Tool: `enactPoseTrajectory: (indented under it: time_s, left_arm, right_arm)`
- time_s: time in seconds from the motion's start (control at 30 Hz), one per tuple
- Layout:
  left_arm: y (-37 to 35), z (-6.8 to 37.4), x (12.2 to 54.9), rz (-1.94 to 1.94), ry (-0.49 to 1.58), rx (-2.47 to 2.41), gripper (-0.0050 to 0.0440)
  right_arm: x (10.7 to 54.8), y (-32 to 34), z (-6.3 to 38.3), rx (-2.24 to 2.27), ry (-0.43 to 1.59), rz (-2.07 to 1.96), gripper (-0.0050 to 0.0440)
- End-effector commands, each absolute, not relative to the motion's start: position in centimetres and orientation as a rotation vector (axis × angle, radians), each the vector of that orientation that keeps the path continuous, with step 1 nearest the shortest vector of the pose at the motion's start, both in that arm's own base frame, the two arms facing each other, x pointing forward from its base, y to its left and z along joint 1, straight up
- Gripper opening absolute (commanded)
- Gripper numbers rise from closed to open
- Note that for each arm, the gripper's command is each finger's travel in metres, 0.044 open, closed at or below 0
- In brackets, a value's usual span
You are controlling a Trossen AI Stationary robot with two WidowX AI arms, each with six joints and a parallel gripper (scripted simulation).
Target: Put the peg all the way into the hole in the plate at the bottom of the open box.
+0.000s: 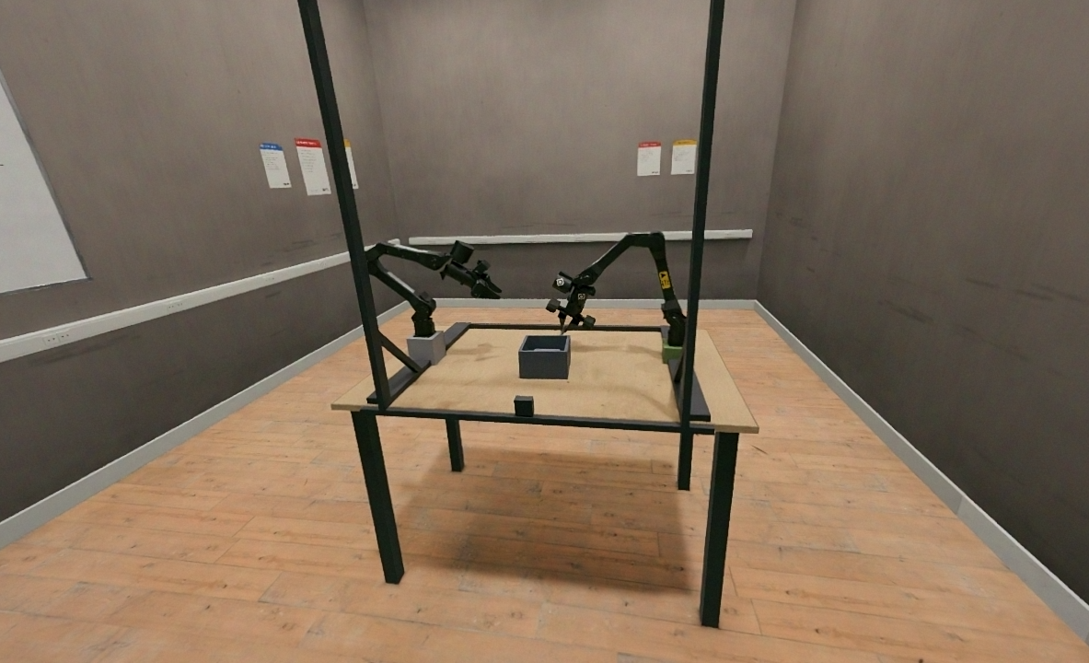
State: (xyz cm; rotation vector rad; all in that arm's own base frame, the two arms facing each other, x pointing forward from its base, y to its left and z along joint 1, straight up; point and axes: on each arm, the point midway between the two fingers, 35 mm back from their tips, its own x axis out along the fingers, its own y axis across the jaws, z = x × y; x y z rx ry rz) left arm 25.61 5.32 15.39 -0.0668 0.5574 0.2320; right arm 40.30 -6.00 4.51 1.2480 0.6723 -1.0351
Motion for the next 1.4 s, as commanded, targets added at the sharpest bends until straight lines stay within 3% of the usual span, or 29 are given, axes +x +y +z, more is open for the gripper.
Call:
enactPoseTrajectory:
  time_s: [0.0, 0.63, 1.37]
  left_arm:
    - [5.4, 16.0, 25.7, 0.235, 0.540, -0.066, 0.0440]
    - [5.4, 16.0, 25.7, 0.235, 0.540, -0.066, 0.0440]
    - [5.4, 16.0, 25.7, 0.235, 0.540, -0.066, 0.0440]
  right_arm:
    - [40.5, -6.4, 6.2, 1.034, 0.615, -0.910, 0.0027]
    - [40.3, -8.4, 7.4, 0.268, 0.526, -0.581, 0.0027]
    - [40.7, -8.5, 4.7, 0.159, 0.506, -0.526, 0.0027]
